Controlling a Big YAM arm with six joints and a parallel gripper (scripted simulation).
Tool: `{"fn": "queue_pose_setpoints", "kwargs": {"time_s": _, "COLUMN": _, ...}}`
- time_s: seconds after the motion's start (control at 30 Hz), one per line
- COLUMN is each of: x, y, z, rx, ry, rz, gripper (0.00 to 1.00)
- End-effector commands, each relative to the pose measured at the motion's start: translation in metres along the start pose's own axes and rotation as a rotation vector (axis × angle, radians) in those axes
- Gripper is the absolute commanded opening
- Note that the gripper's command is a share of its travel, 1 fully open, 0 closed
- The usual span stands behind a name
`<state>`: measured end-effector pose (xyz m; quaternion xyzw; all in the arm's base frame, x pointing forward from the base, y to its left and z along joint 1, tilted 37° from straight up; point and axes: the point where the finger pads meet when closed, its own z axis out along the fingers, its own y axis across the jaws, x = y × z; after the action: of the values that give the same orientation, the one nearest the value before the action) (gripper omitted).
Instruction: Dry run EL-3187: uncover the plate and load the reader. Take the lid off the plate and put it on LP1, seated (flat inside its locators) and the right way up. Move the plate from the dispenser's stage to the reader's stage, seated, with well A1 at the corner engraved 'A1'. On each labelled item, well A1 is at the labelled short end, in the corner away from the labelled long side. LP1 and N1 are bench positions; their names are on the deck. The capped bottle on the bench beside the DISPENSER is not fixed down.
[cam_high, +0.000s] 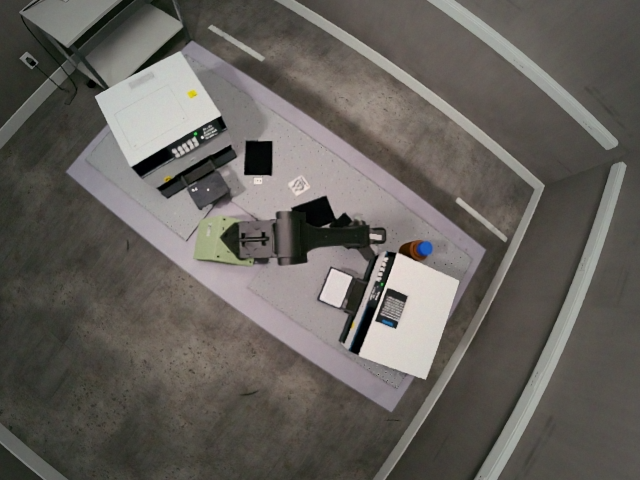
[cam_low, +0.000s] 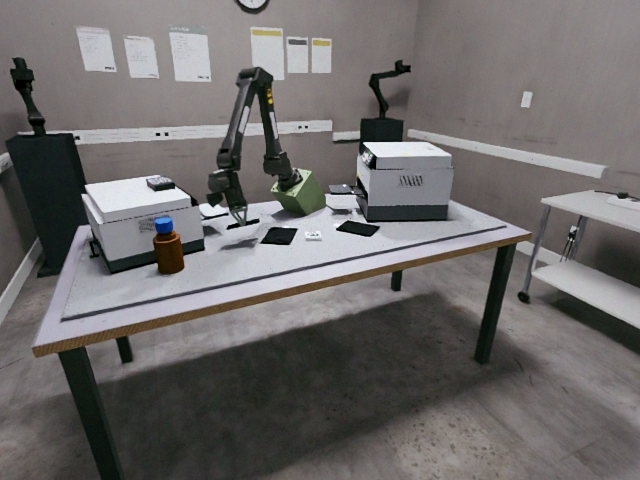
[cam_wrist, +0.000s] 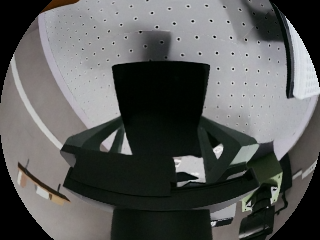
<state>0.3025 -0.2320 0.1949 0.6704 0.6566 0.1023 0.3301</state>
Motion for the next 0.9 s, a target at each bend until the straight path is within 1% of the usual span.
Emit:
{"fn": "queue_pose_setpoints", "kwargs": {"time_s": 0.0, "x": -0.005, "y": 0.023, "z": -0.005, "rx": -0.022, "ry": -0.010, "rz": -0.049, "gripper": 0.85}}
{"fn": "queue_pose_setpoints", "kwargs": {"time_s": 0.13, "x": 0.008, "y": 0.024, "z": 0.005, "rx": 0.003, "ry": 0.024, "rz": -0.101, "gripper": 0.85}}
{"fn": "queue_pose_setpoints", "kwargs": {"time_s": 0.27, "x": 0.020, "y": 0.019, "z": 0.014, "rx": 0.032, "ry": 0.051, "rz": -0.142, "gripper": 0.85}}
{"fn": "queue_pose_setpoints", "kwargs": {"time_s": 0.4, "x": 0.028, "y": 0.028, "z": 0.013, "rx": 0.026, "ry": 0.057, "rz": -0.189, "gripper": 0.85}}
{"fn": "queue_pose_setpoints", "kwargs": {"time_s": 0.5, "x": 0.026, "y": 0.029, "z": 0.013, "rx": 0.022, "ry": 0.053, "rz": -0.184, "gripper": 0.85}}
{"fn": "queue_pose_setpoints", "kwargs": {"time_s": 0.53, "x": 0.026, "y": 0.029, "z": 0.016, "rx": 0.031, "ry": 0.052, "rz": -0.190, "gripper": 0.85}}
{"fn": "queue_pose_setpoints", "kwargs": {"time_s": 0.6, "x": 0.033, "y": 0.029, "z": 0.021, "rx": 0.046, "ry": 0.069, "rz": -0.211, "gripper": 0.85}}
{"fn": "queue_pose_setpoints", "kwargs": {"time_s": 0.67, "x": 0.041, "y": 0.032, "z": 0.025, "rx": 0.052, "ry": 0.088, "rz": -0.241, "gripper": 0.85}}
{"fn": "queue_pose_setpoints", "kwargs": {"time_s": 0.8, "x": 0.052, "y": 0.031, "z": 0.030, "rx": 0.072, "ry": 0.106, "rz": -0.289, "gripper": 0.85}}
{"fn": "queue_pose_setpoints", "kwargs": {"time_s": 0.87, "x": 0.055, "y": 0.034, "z": 0.029, "rx": 0.070, "ry": 0.106, "rz": -0.311, "gripper": 0.85}}
